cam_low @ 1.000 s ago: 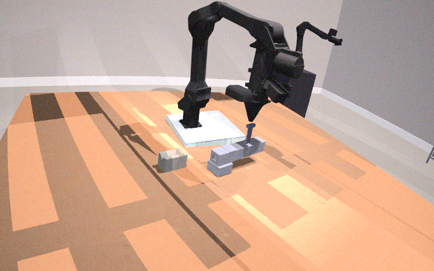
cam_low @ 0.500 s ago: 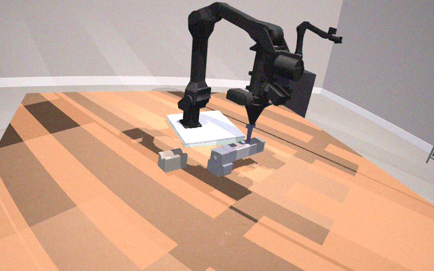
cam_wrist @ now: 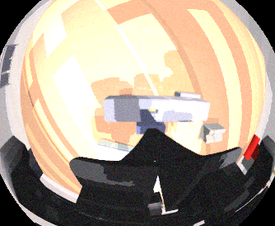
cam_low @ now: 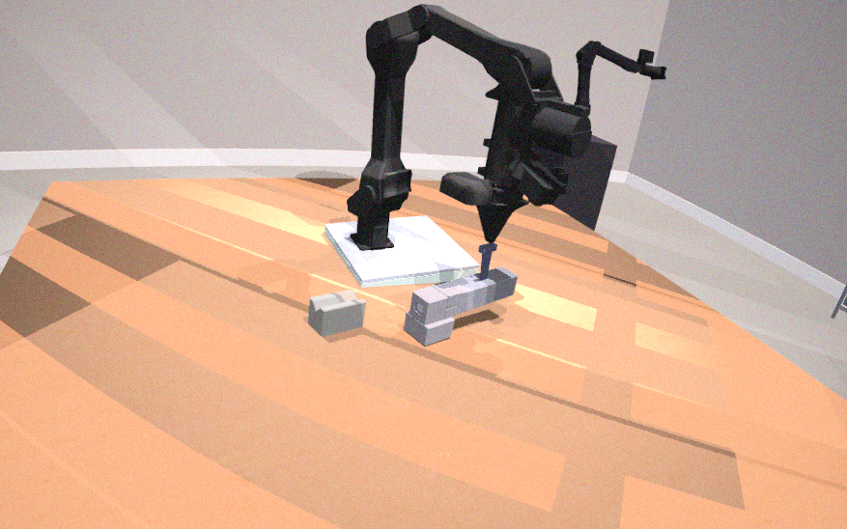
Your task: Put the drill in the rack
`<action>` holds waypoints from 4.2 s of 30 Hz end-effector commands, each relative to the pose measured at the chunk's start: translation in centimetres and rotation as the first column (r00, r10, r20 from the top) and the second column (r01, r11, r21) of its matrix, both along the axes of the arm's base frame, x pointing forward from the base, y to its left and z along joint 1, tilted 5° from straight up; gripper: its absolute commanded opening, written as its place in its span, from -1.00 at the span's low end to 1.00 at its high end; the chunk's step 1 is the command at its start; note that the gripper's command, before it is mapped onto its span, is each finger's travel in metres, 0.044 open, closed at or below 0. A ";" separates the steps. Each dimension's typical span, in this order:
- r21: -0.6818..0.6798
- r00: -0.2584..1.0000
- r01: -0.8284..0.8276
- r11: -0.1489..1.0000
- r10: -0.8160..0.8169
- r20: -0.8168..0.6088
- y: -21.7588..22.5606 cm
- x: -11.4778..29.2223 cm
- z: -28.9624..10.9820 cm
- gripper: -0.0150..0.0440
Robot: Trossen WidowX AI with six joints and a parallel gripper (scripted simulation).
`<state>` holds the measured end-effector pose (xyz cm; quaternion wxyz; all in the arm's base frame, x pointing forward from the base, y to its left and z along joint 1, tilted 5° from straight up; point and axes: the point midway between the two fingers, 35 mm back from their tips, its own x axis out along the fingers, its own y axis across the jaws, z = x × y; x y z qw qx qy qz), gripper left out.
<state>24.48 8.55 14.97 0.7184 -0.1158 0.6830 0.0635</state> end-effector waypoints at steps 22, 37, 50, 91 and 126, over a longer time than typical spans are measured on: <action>0.000 1.000 -0.002 1.000 0.002 -0.007 0.0 0.1 -1.4 -0.49; 0.000 1.000 -0.002 1.000 0.002 -0.007 -0.1 -0.2 -1.9 -0.49; 0.001 1.000 -0.002 1.000 0.002 -0.007 0.4 -0.1 3.9 0.31; 0.010 0.001 -1.000 0.002 0.990 -0.141 -15.8 4.5 -5.2 1.00; 0.011 0.001 -1.000 0.002 0.990 -0.140 -15.1 4.6 -9.2 1.00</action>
